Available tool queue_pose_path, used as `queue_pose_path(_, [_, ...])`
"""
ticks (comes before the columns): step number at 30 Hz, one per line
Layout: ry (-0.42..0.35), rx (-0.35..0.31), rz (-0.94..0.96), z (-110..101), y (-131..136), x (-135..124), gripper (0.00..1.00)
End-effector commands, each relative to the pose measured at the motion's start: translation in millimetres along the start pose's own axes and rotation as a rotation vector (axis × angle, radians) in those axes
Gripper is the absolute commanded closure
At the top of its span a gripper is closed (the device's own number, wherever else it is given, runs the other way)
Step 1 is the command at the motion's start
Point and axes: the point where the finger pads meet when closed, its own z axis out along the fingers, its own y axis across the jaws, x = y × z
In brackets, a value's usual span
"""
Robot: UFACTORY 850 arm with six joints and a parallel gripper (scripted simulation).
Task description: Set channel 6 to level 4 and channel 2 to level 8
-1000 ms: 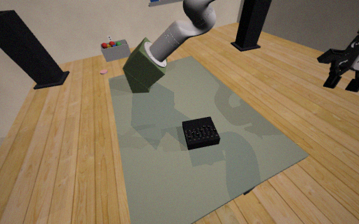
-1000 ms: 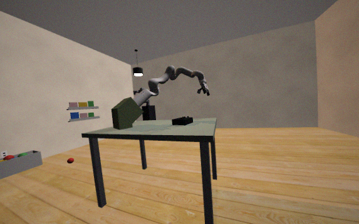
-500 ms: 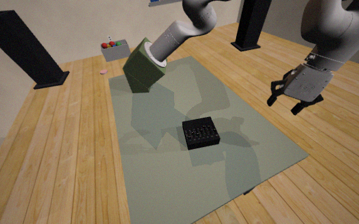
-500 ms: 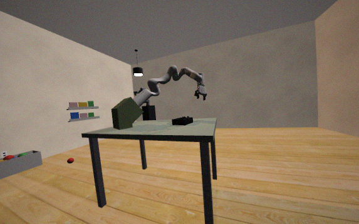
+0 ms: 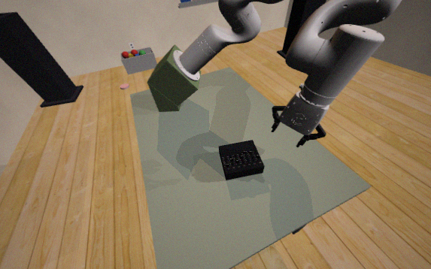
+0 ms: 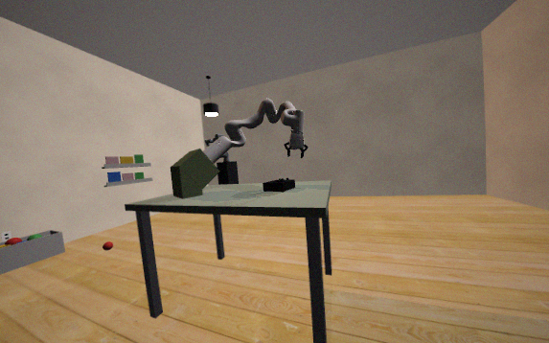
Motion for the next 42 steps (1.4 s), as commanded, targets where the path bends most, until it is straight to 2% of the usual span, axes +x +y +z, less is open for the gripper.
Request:
queue_pose_path(1, [0.072,-0.035,0.158,21,-47,-25,0.00])
queue_pose_path(2, [0.072,-0.035,0.158,21,-47,-25,0.00])
queue_pose_path(3, [0.100,-0.055,0.232,29,-67,-34,0.00])
queue_pose_path(4, [0.100,-0.055,0.232,29,-67,-34,0.00])
queue_pose_path(5, [0.123,-0.075,0.297,35,-85,-41,0.00])
queue_pose_path(6, [0.123,-0.075,0.297,35,-85,-41,0.00])
queue_pose_path(7, [0.140,-0.093,0.351,40,-99,-47,0.00])
queue_pose_path(8, [0.140,-0.093,0.351,40,-99,-47,0.00])
queue_pose_path(12, [0.172,-0.137,0.467,49,-129,-57,0.00])
queue_pose_path(31, [0.178,-0.142,0.464,49,-131,-59,0.00])
queue_pose_path(34, [0.206,-0.143,0.300,34,-118,-66,0.00])
queue_pose_path(37, [0.237,-0.137,0.105,-3,-101,-80,0.00])
queue_pose_path(38, [0.244,-0.136,0.058,-3,-101,-80,0.00])
queue_pose_path(39, [0.250,-0.132,0.008,-19,-97,-86,0.00])
queue_pose_path(40, [0.257,-0.131,-0.044,-19,-97,-86,0.00])
queue_pose_path(41, [0.263,-0.126,-0.096,-36,-96,-92,0.00])
queue_pose_path(42, [0.270,-0.124,-0.146,-36,-96,-92,0.00])
